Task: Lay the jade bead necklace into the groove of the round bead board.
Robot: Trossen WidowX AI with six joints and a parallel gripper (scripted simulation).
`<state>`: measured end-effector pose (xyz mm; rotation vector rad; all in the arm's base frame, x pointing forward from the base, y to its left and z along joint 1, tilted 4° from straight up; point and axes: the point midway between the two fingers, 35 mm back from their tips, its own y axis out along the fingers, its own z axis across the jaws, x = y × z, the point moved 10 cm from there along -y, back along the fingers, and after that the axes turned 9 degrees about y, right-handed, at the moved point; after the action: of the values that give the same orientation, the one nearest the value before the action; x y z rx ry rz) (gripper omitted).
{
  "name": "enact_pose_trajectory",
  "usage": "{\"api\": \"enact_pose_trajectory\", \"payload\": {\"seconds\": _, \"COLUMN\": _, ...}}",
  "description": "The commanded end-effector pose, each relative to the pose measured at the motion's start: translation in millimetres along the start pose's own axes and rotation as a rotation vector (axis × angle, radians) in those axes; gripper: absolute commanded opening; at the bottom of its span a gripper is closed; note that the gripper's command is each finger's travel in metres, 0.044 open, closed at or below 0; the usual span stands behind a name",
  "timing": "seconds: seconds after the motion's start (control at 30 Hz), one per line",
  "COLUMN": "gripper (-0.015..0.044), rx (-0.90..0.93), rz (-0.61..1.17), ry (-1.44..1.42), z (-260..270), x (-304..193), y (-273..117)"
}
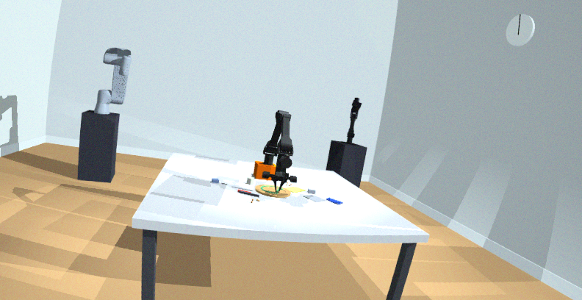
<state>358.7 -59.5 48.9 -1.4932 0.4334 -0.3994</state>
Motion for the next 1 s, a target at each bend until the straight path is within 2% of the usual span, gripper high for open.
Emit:
{"api": "enact_pose_trajectory", "payload": {"seconds": 0.0, "gripper": 0.0, "rx": 0.0, "rz": 0.0, "ry": 0.0, "z": 0.0, "x": 0.0, "y": 0.0}}
{"api": "enact_pose_trajectory", "payload": {"seconds": 0.97, "gripper": 0.0, "rx": -0.002, "rz": 0.006, "ry": 0.005, "z": -0.4, "x": -1.0, "y": -6.0}}
